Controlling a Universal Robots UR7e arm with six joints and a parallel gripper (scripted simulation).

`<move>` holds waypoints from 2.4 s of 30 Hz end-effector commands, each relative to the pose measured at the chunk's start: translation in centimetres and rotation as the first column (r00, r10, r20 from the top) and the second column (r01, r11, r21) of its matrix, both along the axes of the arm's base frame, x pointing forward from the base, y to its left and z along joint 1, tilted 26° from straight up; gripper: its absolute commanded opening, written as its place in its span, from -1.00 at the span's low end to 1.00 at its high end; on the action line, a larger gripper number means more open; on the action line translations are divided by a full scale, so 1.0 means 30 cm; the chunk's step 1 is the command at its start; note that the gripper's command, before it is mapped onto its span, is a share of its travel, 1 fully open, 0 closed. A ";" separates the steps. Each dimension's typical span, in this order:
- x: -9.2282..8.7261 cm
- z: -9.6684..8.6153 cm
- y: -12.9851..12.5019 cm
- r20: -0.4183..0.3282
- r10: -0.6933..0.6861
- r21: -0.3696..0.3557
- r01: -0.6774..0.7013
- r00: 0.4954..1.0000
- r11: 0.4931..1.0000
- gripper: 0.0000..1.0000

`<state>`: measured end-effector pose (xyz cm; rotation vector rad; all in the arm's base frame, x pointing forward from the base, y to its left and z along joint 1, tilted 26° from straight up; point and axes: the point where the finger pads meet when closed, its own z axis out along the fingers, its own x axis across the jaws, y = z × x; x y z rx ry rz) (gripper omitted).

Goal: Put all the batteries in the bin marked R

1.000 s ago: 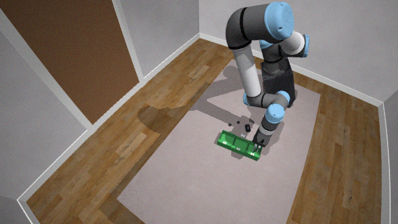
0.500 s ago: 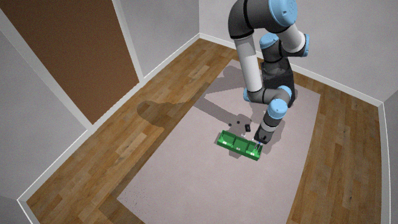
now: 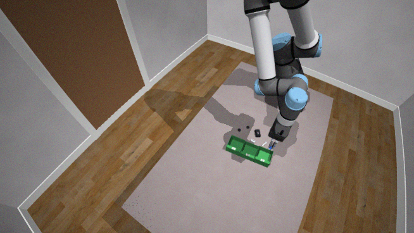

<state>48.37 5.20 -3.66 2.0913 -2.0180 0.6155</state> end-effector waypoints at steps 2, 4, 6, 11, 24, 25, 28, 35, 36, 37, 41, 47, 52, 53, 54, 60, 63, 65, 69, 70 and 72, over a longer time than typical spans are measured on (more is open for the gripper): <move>-0.023 0.137 0.059 -0.005 -0.004 0.000 0.004 1.000 1.000 -0.39; -0.023 0.137 0.059 -0.005 -0.004 0.000 0.004 1.000 1.000 -0.39; -0.023 0.137 0.059 -0.005 -0.004 0.000 0.004 1.000 1.000 -0.39; -0.023 0.137 0.059 -0.005 -0.004 0.000 0.004 1.000 1.000 -0.39; -0.134 -0.078 -0.003 0.108 -0.288 0.072 0.282 0.951 0.957 0.21; -0.146 -0.102 -0.010 0.115 -0.313 0.080 0.306 0.943 0.949 0.21; -0.170 -0.150 -0.024 0.130 -0.362 0.095 0.352 0.923 0.931 0.21; -0.244 -0.294 -0.065 0.178 -0.475 0.138 0.456 0.862 0.879 0.21; -0.262 -0.317 -0.070 0.178 -0.475 0.138 0.456 0.862 0.879 0.21; -0.268 -0.318 -0.069 0.178 -0.475 0.138 0.456 0.862 0.879 0.21; -0.276 -0.321 -0.066 0.178 -0.475 0.138 0.456 0.862 0.879 0.21; -0.270 -0.320 -0.067 0.178 -0.475 0.138 0.456 0.862 0.879 0.21; -0.261 -0.317 -0.069 0.178 -0.475 0.138 0.456 0.862 0.879 0.21; -0.260 -0.317 -0.070 0.178 -0.475 0.138 0.456 0.862 0.879 0.21; -0.258 -0.316 -0.070 0.178 -0.475 0.138 0.456 0.862 0.879 0.21; -0.254 -0.315 -0.071 0.178 -0.475 0.138 0.456 0.862 0.879 0.21; -0.254 -0.315 -0.072 0.178 -0.475 0.138 0.456 0.862 0.879 0.21; -0.254 -0.315 -0.072 0.178 -0.475 0.138 0.456 0.862 0.879 0.21; -0.254 -0.315 -0.071 0.178 -0.475 0.138 0.456 0.862 0.879 0.21; -0.254 -0.315 -0.072 0.178 -0.475 0.138 0.456 0.862 0.879 0.21; -0.254 -0.315 -0.072 0.178 -0.475 0.138 0.456 0.862 0.879 0.21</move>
